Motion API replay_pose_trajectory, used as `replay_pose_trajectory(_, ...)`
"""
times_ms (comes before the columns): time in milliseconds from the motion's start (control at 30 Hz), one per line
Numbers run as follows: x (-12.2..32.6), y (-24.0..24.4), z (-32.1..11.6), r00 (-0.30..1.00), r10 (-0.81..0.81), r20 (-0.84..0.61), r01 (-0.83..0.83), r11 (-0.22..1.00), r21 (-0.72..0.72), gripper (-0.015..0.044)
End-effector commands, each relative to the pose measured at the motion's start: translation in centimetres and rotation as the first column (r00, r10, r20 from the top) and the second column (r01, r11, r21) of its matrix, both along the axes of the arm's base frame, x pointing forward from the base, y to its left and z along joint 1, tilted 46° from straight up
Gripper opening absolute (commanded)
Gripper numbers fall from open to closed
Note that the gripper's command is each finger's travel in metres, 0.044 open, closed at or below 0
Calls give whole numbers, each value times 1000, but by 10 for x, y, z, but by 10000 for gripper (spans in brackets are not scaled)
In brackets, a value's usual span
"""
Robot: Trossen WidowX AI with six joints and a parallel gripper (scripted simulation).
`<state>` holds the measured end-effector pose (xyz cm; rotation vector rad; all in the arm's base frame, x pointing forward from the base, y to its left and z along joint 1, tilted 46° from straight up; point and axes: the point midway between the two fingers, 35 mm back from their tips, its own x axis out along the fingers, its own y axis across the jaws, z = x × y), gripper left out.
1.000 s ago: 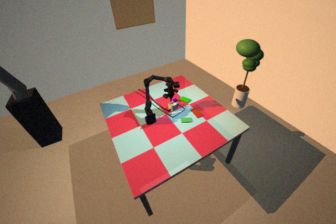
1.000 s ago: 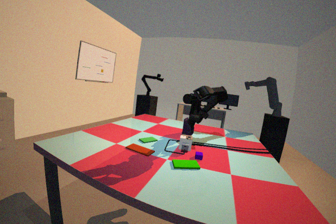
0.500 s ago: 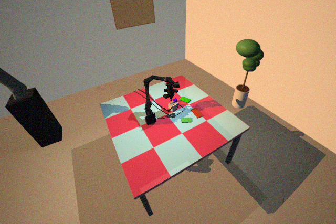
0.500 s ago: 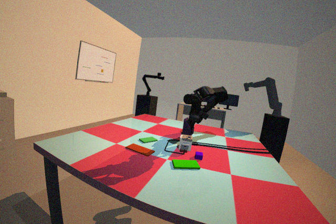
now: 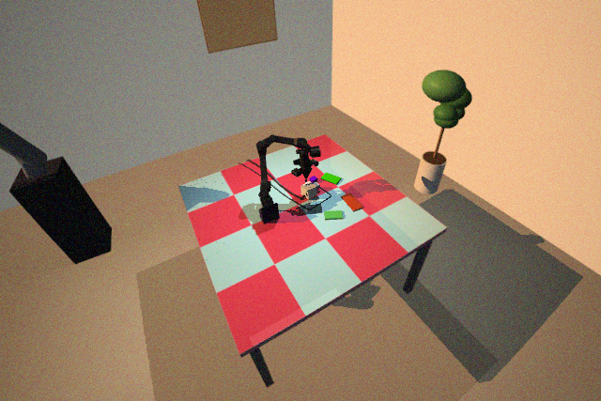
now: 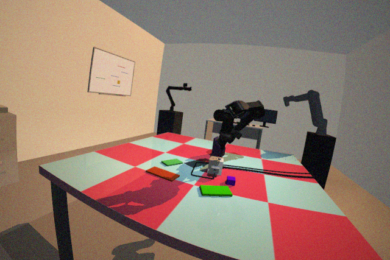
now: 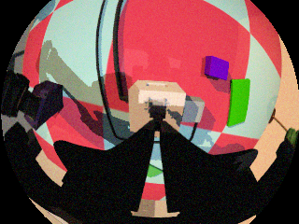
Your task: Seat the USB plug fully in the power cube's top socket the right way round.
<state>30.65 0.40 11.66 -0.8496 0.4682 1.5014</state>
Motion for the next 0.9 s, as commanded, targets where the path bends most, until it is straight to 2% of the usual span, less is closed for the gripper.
replay_pose_trajectory(0,0,0,-1,1000,-2,-1,2,1000,-8,0)
replay_pose_trajectory(867,0,1,-4,1000,-6,4,7,999,-39,0)
